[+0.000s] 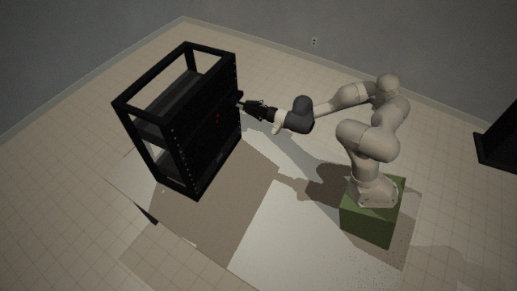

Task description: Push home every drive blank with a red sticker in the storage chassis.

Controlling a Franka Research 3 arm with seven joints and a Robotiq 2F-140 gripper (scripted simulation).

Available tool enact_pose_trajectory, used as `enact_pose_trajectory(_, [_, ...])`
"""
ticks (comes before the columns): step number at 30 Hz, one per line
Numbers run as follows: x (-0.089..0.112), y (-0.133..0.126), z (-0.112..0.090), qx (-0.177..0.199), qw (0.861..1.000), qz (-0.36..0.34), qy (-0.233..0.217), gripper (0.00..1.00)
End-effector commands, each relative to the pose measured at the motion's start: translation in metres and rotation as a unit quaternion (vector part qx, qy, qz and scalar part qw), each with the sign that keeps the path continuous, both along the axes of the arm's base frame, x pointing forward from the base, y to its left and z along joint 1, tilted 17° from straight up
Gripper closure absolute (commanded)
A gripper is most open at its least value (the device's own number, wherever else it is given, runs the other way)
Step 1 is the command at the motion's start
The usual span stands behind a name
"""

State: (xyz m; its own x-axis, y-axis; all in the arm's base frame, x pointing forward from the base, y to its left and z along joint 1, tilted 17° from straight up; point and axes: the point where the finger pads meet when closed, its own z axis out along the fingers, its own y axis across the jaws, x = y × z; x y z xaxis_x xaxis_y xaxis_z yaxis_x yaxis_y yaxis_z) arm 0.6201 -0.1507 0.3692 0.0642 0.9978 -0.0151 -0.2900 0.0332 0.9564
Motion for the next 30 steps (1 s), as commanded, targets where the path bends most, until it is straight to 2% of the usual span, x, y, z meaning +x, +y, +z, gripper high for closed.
enact_pose_trajectory(1, [0.002, -0.009, 0.003, 0.0, 1.0, -0.009, -0.002, 1.0])
enact_pose_trajectory(17, [-0.001, -0.009, 0.002, 0.0, 1.0, -0.009, -0.002, 1.0])
enact_pose_trajectory(21, [-0.014, -0.008, -0.002, 0.0, 1.0, -0.009, -0.002, 1.0])
enact_pose_trajectory(23, [-0.014, -0.008, -0.002, 0.0, 1.0, -0.009, -0.002, 1.0])
enact_pose_trajectory(30, [-0.053, -0.005, -0.014, 0.0, 1.0, -0.009, -0.002, 1.0])
